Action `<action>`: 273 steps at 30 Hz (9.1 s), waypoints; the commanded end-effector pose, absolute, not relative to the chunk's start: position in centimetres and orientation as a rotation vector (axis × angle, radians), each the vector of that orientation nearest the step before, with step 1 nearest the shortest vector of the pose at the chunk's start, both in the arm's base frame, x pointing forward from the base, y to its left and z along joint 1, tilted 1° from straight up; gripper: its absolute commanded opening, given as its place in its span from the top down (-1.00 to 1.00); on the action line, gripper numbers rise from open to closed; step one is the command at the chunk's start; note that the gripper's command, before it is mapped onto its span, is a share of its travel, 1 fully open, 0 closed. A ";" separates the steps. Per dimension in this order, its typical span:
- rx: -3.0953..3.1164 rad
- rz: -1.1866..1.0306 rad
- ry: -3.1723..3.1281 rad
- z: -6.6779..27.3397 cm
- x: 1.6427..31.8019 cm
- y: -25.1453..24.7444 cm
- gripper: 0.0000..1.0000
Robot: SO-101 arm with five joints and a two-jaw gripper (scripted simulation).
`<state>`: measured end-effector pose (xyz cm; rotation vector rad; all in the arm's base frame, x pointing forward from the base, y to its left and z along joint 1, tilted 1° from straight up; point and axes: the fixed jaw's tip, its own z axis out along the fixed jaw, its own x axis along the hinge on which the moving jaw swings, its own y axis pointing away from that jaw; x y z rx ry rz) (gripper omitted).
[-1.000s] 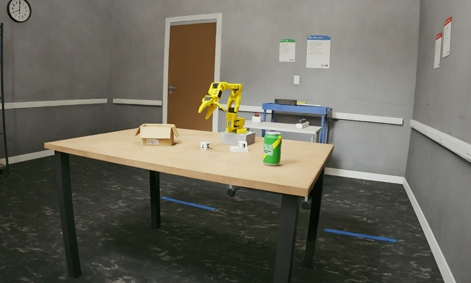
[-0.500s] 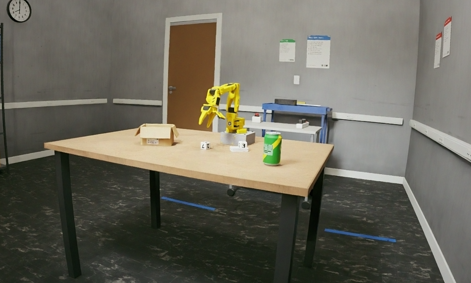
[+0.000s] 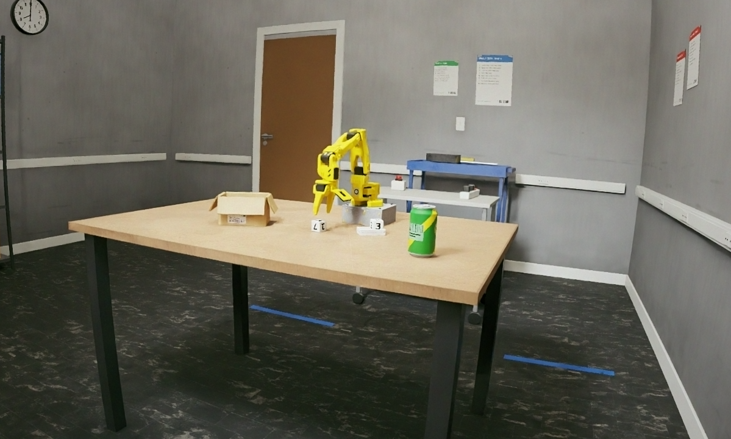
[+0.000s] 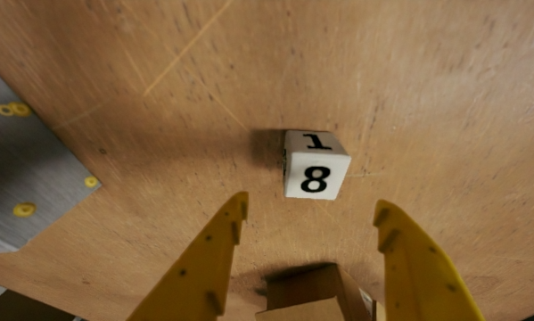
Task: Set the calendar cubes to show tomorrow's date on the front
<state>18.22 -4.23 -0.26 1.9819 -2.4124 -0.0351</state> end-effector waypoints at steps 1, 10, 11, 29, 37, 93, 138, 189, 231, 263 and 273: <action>1.962 -0.033 -2.432 -0.4 18.4 -4.5 0.30; 1.939 0.004 -2.474 -0.1 19.0 -5.0 0.30; 1.939 0.004 -2.474 -0.1 19.0 -5.0 0.30; 1.939 0.004 -2.474 -0.4 19.0 -5.0 0.30; 1.939 0.004 -2.474 -1.1 19.1 -5.1 0.30; 1.939 0.004 -2.474 -4.1 19.4 -5.1 0.42; 1.939 0.004 -2.474 -4.1 20.0 -5.2 0.79; 1.939 0.004 -2.474 0.9 20.1 -5.3 1.00; 1.141 0.167 -3.085 -0.1 21.4 -4.7 1.00; 0.314 0.364 -3.704 0.0 22.6 -4.4 1.00; 0.243 0.378 -3.764 -0.4 23.1 -4.5 1.00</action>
